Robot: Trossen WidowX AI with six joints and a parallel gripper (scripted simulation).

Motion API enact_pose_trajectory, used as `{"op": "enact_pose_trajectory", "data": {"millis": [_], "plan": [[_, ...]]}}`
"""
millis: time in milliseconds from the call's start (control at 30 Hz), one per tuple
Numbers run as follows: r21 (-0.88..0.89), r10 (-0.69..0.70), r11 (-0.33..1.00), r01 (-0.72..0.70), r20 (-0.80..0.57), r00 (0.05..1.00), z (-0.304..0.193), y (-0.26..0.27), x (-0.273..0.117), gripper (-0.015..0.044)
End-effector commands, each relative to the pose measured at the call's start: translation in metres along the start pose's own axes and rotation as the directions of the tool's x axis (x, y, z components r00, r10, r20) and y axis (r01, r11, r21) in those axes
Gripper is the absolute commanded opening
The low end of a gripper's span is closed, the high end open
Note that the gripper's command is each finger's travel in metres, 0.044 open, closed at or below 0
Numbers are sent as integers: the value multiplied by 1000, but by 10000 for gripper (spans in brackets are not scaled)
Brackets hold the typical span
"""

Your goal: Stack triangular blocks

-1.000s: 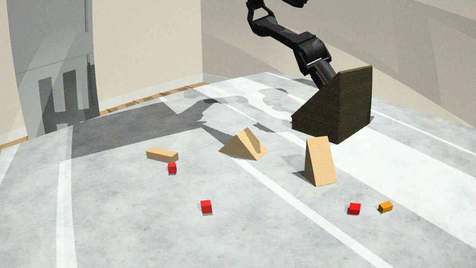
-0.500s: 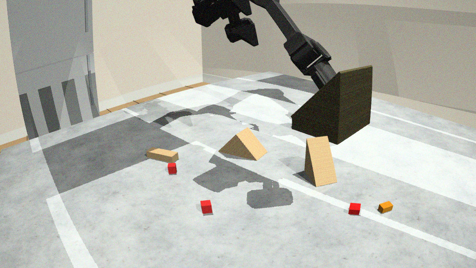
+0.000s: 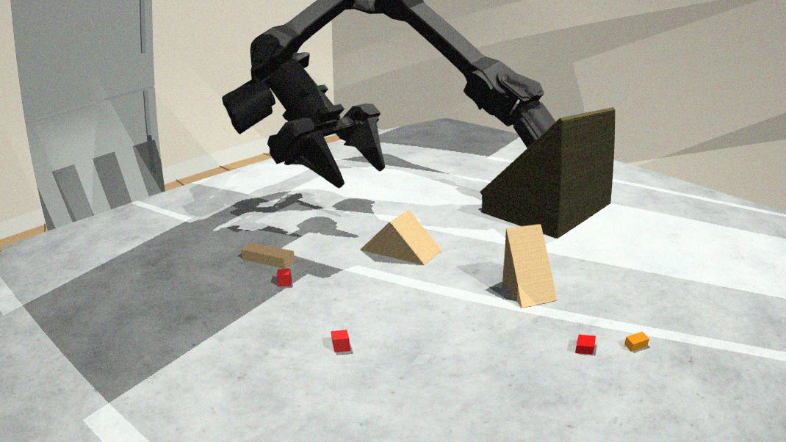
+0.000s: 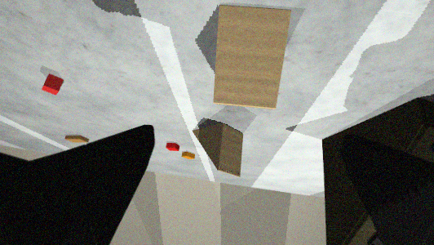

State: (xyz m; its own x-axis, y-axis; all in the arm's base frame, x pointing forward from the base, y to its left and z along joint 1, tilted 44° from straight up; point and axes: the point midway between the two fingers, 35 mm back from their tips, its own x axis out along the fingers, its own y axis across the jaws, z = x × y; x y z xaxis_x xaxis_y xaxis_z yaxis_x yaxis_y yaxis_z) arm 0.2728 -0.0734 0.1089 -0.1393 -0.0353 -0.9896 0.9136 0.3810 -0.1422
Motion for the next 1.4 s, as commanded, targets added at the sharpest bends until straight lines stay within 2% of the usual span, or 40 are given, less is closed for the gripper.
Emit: {"op": "enact_pose_trajectory", "data": {"millis": [0, 133, 533, 1000, 1300, 1367], "plan": [[41, -31, 999, 31, -10, 999, 10, -6, 3, 440], [41, -31, 999, 31, -10, 999, 11, -6, 8, 440], [41, -33, 999, 34, -11, 999, 14, -6, 98, 440], [41, -33, 999, 34, -11, 999, 15, -3, 99, 440], [43, -30, 999, 31, -14, 999, 14, -3, 97, 204], [43, -30, 999, 31, -14, 999, 14, -3, 97, 190]]}}
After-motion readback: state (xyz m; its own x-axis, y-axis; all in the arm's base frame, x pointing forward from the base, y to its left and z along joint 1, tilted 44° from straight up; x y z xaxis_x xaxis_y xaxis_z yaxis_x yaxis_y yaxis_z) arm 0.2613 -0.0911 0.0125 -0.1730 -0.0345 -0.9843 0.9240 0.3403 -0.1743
